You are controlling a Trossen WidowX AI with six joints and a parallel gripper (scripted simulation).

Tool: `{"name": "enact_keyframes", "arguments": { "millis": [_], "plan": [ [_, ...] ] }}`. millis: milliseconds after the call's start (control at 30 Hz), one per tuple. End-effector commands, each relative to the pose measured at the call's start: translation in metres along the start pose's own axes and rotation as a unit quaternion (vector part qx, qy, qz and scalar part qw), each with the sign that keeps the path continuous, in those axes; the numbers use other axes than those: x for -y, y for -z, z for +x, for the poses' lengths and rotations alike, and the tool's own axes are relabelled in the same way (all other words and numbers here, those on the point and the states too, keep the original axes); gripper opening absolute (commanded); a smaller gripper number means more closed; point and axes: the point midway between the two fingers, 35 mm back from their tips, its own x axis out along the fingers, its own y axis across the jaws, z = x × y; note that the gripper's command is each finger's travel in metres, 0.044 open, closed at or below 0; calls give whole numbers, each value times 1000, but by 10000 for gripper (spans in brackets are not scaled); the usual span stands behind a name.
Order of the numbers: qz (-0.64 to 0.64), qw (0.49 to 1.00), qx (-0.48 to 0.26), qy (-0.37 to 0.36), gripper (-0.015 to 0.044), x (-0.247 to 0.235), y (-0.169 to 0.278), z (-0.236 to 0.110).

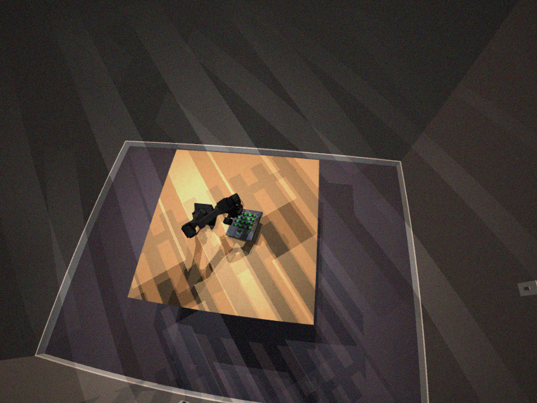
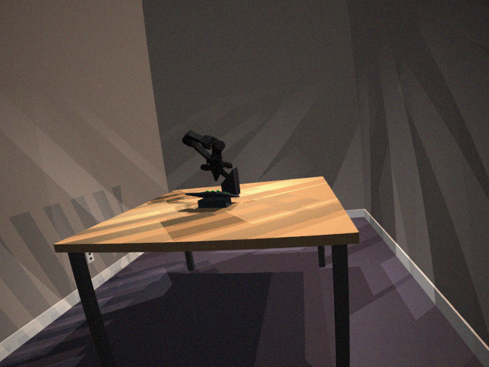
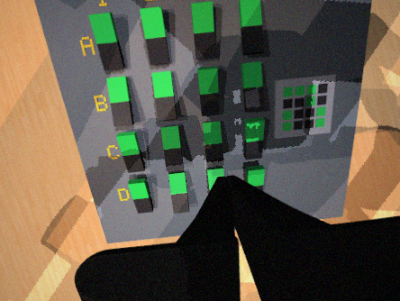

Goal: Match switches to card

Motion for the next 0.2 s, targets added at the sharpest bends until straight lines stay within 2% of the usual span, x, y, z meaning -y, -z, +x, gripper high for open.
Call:
{"name": "enact_keyframes", "arguments": {
  "millis": [0,167],
  "plan": [
    [-5,1000,-5,3,0,-16,-16,1],
    [-5,1000,-5,3,0,-16,-16,1]
  ]
}}
